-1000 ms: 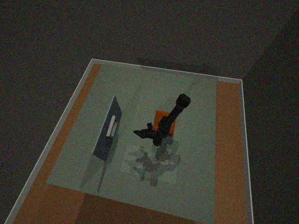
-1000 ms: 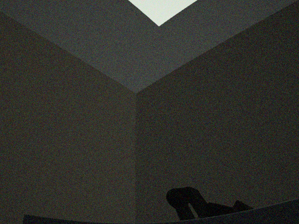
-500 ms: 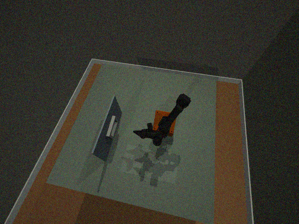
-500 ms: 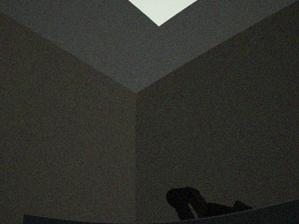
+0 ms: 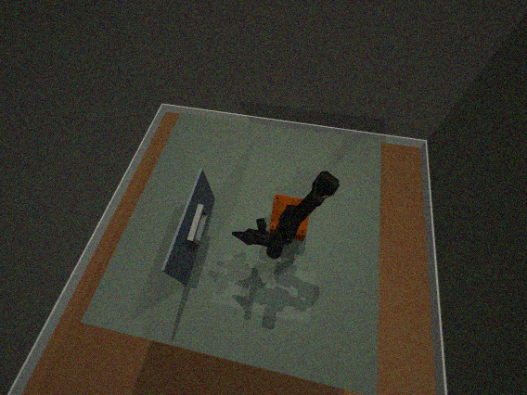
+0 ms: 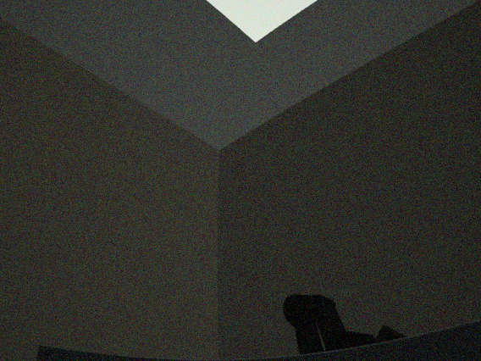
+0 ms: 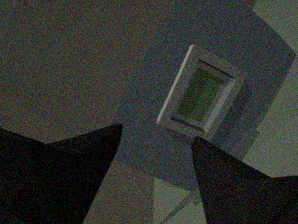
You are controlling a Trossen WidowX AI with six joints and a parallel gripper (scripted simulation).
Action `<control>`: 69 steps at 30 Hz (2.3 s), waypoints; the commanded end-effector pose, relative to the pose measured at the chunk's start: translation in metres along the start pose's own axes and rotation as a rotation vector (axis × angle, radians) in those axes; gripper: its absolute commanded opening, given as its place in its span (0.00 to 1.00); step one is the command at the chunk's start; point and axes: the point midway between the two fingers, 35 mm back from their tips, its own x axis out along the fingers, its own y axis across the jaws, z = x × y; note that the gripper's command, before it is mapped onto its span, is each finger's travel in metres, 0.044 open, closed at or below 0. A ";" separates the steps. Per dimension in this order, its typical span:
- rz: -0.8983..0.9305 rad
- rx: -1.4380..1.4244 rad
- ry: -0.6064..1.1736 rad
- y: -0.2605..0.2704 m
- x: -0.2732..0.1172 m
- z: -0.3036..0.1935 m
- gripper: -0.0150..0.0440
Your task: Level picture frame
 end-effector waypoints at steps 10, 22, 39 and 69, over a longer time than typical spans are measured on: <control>-0.001 0.164 -0.005 -0.027 0.049 0.000 0.69; -0.001 0.227 -0.006 -0.039 0.070 0.016 0.69; 0.003 0.226 -0.003 -0.039 0.150 0.016 0.69; 0.004 0.226 -0.003 -0.038 0.176 0.015 0.69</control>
